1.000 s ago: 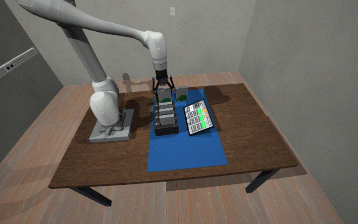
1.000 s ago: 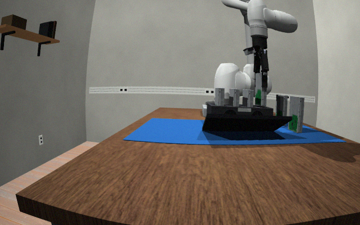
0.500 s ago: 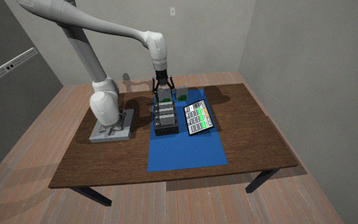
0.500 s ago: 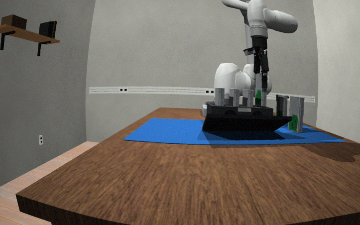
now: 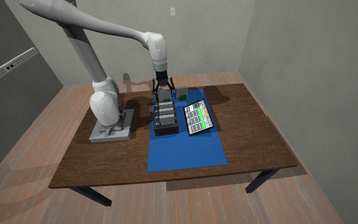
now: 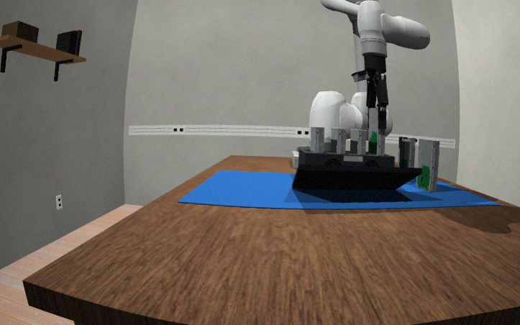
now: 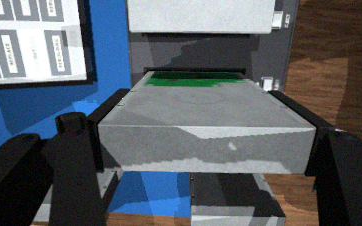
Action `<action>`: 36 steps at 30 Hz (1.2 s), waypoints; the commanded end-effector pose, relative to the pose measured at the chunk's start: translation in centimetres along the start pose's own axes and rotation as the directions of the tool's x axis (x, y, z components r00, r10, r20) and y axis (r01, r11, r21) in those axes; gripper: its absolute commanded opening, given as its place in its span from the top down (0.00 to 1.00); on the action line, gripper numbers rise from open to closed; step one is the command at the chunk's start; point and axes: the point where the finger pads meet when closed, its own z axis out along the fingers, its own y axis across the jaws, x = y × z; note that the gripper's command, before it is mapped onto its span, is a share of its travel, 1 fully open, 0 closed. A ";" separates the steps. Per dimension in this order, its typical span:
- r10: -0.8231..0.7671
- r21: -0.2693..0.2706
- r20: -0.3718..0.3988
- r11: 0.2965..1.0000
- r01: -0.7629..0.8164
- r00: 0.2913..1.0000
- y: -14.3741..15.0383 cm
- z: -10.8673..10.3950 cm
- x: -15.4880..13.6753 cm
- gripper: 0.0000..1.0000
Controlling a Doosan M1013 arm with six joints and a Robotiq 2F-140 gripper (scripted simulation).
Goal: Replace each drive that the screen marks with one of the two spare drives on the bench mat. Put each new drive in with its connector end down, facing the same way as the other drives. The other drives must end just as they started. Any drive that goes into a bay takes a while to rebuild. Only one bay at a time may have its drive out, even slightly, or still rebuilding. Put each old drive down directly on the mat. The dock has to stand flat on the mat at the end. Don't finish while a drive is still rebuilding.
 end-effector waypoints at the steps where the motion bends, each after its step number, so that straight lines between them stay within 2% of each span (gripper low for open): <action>1: 0.000 0.001 0.001 1.000 0.000 1.000 0.0 0.1 0.0 0.90; 36: 0.000 0.001 0.001 1.000 0.000 1.000 0.0 0.8 0.0 0.90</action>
